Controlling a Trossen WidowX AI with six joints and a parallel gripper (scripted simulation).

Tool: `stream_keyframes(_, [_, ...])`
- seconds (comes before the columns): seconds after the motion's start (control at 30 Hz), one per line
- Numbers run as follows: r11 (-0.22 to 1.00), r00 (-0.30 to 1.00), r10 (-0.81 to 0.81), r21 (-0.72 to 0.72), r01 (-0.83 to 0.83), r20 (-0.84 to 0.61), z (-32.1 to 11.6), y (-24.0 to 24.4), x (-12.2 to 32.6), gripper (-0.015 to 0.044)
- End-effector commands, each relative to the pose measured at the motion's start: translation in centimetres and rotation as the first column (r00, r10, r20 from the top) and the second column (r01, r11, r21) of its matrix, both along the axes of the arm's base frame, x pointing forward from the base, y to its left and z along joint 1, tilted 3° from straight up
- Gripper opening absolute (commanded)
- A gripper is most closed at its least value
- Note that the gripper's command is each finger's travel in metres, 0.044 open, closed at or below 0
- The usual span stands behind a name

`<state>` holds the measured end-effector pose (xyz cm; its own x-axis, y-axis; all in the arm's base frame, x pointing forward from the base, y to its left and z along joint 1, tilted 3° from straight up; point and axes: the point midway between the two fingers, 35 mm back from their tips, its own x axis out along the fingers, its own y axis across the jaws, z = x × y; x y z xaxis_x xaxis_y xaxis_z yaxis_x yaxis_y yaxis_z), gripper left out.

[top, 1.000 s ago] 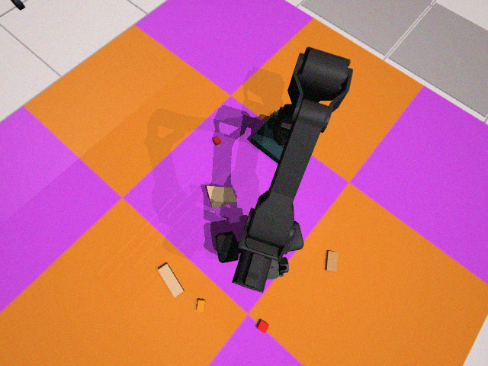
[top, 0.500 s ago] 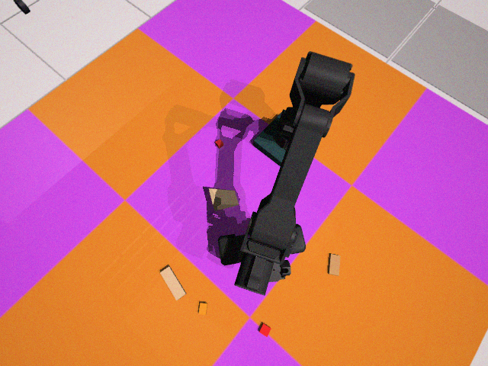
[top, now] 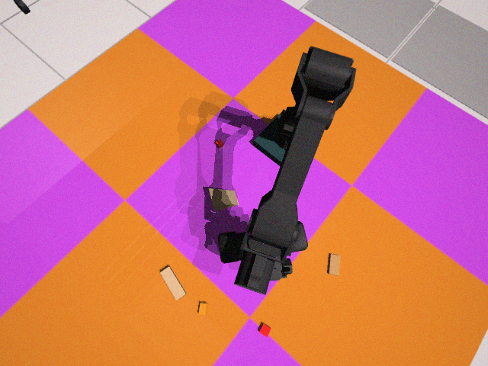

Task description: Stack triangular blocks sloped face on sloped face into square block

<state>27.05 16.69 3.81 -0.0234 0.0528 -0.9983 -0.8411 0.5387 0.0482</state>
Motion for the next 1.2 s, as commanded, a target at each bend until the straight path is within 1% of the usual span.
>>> stream_keyframes(0.0, [1.0,1.0,0.003,0.006,-0.003,0.01,1.17,0.08,0.25,0.0])
stream_keyframes(0.23, [0.999,0.999,0.036,0.007,-0.036,0.014,1.0,0.1,0.23,0.0])
stream_keyframes(0.6, [0.948,0.948,0.317,0.009,-0.317,0.03,0.92,0.13,0.15,0.0])
stream_keyframes(0.87, [0.862,0.861,0.507,0.007,-0.507,0.041,0.92,0.14,0.1,0.0])
stream_keyframes(1.17, [0.719,0.718,0.694,0.002,-0.695,0.053,0.91,0.13,0.03,0.0])
